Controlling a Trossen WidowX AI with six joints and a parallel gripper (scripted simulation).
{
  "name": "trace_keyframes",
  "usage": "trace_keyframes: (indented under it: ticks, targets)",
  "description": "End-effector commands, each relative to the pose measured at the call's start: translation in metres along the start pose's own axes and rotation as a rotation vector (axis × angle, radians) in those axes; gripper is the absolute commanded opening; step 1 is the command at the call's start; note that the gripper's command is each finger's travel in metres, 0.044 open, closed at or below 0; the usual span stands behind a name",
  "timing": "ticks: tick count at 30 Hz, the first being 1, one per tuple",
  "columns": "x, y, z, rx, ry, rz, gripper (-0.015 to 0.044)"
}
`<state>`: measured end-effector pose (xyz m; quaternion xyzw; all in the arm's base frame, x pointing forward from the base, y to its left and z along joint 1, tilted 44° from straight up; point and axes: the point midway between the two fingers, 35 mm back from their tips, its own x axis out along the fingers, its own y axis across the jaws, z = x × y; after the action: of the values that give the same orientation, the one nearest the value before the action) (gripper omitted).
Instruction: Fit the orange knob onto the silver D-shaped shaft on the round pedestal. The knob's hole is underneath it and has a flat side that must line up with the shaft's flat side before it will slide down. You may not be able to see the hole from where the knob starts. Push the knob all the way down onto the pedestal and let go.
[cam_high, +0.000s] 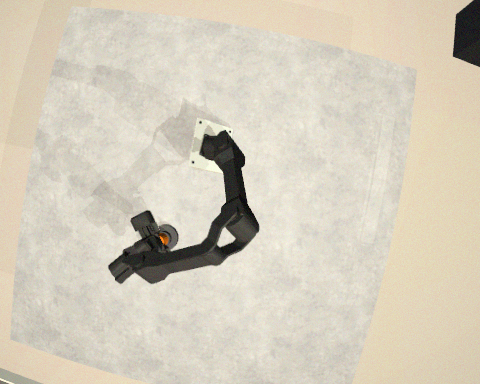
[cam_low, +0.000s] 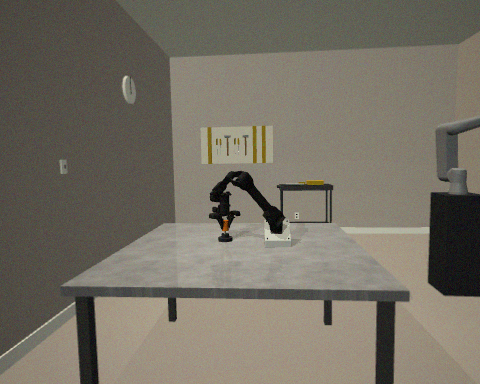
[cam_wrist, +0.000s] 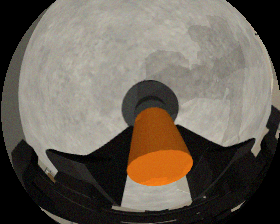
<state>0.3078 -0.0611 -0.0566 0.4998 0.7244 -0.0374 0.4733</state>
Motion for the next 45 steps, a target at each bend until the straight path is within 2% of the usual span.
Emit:
trace_keyframes:
  ticks: [1,20,27,45]
  targets:
    - [-0.0020,0.0017,0.0028,-0.004,-0.007,0.002,0.0000]
    - [-0.0035,0.0007,0.0011,-0.004,-0.007,0.002,0.0000]
    - [-0.0042,-0.0002,-0.0018,-0.203,-0.007,0.001,0.0000]
    - [-0.0018,0.0004,0.0002,-0.213,-0.007,0.001,0.0000]
